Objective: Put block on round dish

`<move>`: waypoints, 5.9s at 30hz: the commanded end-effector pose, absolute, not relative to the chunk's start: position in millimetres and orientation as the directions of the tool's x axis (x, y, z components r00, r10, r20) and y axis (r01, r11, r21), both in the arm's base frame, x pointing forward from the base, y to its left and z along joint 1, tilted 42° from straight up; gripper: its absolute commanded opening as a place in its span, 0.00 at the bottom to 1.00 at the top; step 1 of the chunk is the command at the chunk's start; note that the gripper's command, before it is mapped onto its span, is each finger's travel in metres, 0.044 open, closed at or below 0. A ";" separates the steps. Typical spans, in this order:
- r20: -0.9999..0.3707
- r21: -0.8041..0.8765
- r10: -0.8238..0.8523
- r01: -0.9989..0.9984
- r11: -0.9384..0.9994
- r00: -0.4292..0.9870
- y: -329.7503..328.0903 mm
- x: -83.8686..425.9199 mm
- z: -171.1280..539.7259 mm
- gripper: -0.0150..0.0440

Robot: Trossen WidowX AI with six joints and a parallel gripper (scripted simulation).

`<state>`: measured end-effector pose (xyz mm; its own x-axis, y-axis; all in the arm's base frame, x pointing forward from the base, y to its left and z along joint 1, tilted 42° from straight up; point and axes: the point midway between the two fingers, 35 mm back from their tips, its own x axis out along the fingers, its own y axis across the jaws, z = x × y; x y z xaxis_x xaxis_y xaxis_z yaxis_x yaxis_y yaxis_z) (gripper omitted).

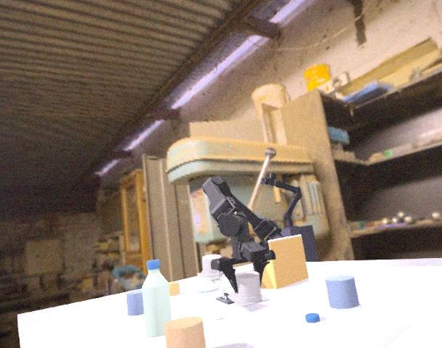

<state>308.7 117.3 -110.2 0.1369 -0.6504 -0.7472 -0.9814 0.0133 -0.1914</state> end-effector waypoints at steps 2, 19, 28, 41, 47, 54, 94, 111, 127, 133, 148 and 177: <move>-0.746 -0.190 -0.652 -0.982 0.008 0.139 116.9 308.8 -110.6 0.73; -0.748 -0.189 -0.649 -0.982 0.008 0.139 130.2 309.2 -98.9 0.25; -0.749 -0.189 -0.648 -0.982 0.008 0.139 138.3 309.0 -91.3 0.25; -0.750 -0.188 -0.647 -0.982 0.008 0.138 149.8 308.1 -79.8 0.25; -0.750 -0.188 -0.647 -0.982 0.008 0.138 155.1 307.3 -74.3 0.25; -0.750 -0.188 -0.646 -0.982 0.008 0.138 161.1 306.3 -67.8 0.25; -0.750 -0.187 -0.647 -0.982 0.009 0.137 192.7 296.3 -28.8 0.25; -0.749 -0.187 -0.648 -0.982 0.009 0.137 204.2 290.5 -12.1 0.25; -0.742 -0.176 -0.658 -0.984 0.007 0.128 199.2 290.5 -17.6 0.25; -0.742 -0.176 -0.658 -0.984 0.007 0.128 199.2 290.5 -17.6 0.25; -0.742 -0.176 -0.658 -0.984 0.007 0.128 199.2 290.5 -17.6 0.25; -0.749 -0.179 -0.650 -0.984 0.008 0.131 212.3 259.5 -74.9 0.25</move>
<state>270.5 208.4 -59.0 0.1296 -0.6508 -0.7481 -0.9837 0.0103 -0.1794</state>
